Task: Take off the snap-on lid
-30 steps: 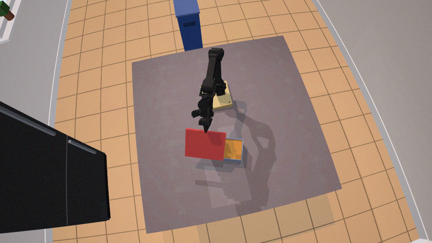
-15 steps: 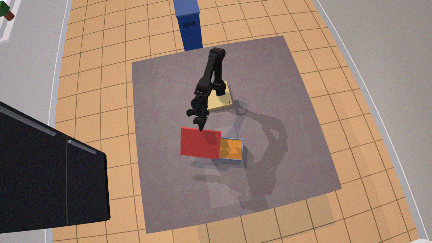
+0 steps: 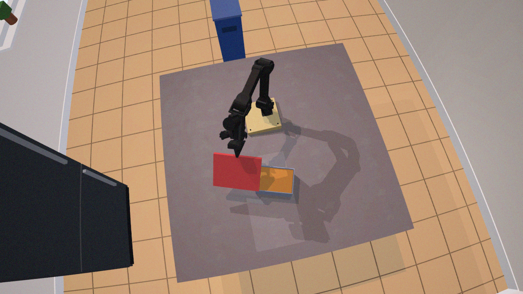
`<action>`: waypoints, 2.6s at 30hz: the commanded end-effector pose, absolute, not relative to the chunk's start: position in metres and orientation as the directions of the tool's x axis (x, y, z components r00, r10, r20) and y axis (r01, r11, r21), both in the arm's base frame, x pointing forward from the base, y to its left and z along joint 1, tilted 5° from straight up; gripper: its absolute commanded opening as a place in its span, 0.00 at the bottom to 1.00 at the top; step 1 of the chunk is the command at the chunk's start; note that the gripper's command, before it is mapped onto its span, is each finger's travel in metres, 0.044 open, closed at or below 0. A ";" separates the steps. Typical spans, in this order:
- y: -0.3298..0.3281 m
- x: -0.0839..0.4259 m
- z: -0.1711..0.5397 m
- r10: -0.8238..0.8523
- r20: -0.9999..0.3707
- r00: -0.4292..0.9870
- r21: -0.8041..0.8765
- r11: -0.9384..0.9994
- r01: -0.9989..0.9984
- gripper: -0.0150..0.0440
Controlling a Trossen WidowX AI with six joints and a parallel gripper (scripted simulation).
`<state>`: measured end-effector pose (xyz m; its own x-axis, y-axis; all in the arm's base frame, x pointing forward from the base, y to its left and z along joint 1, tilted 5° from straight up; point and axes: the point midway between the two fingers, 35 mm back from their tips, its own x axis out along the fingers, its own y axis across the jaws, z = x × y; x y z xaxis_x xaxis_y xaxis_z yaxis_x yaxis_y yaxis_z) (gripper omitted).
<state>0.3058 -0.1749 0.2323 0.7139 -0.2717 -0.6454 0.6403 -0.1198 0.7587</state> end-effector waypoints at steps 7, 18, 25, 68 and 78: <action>-0.193 0.299 0.240 -0.273 -0.633 0.724 0.768 -0.109 0.631 0.25; -0.213 0.290 0.242 -0.274 -0.633 0.724 0.768 -0.107 0.631 0.25; -0.226 0.284 0.244 -0.275 -0.633 0.723 0.768 -0.106 0.632 0.25; -0.246 0.274 0.217 -0.276 -0.634 0.723 0.767 -0.105 0.633 0.25; -0.247 0.274 0.209 -0.276 -0.634 0.723 0.767 -0.105 0.633 0.25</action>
